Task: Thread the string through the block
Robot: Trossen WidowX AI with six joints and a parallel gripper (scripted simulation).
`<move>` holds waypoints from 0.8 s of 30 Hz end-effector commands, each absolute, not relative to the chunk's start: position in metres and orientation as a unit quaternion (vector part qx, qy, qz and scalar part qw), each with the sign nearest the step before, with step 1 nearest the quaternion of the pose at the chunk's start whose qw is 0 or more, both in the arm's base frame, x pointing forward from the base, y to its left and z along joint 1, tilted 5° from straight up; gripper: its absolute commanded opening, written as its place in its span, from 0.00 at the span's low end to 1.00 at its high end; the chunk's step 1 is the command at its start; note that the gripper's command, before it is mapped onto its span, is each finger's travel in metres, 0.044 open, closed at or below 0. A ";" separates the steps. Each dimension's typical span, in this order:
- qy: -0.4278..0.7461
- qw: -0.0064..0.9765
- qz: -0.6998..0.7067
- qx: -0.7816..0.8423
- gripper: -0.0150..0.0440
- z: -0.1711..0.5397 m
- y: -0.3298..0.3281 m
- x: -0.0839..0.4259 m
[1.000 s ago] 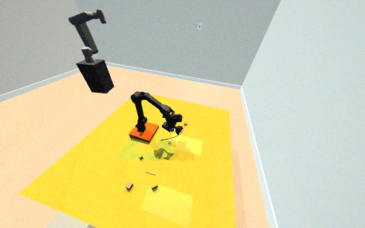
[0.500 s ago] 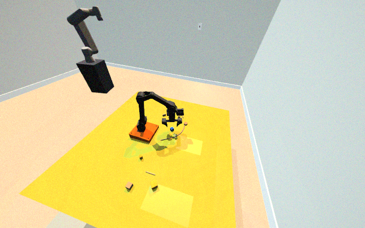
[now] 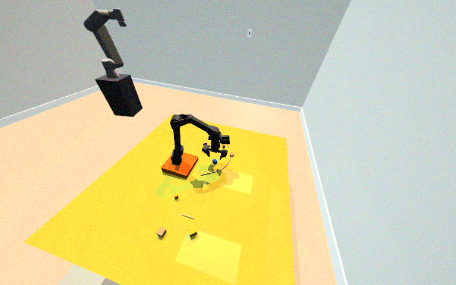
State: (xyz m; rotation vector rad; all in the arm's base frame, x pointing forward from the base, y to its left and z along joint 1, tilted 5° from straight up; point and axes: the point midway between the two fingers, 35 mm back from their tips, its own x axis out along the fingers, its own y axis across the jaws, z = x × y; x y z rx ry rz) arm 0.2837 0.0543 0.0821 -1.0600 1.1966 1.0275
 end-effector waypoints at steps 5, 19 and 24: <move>0.653 0.727 0.158 -0.141 1.00 0.091 0.056 0.284; 0.662 0.724 -0.112 0.156 1.00 0.097 0.057 0.283; 0.643 0.698 -0.195 0.246 1.00 0.098 0.058 0.282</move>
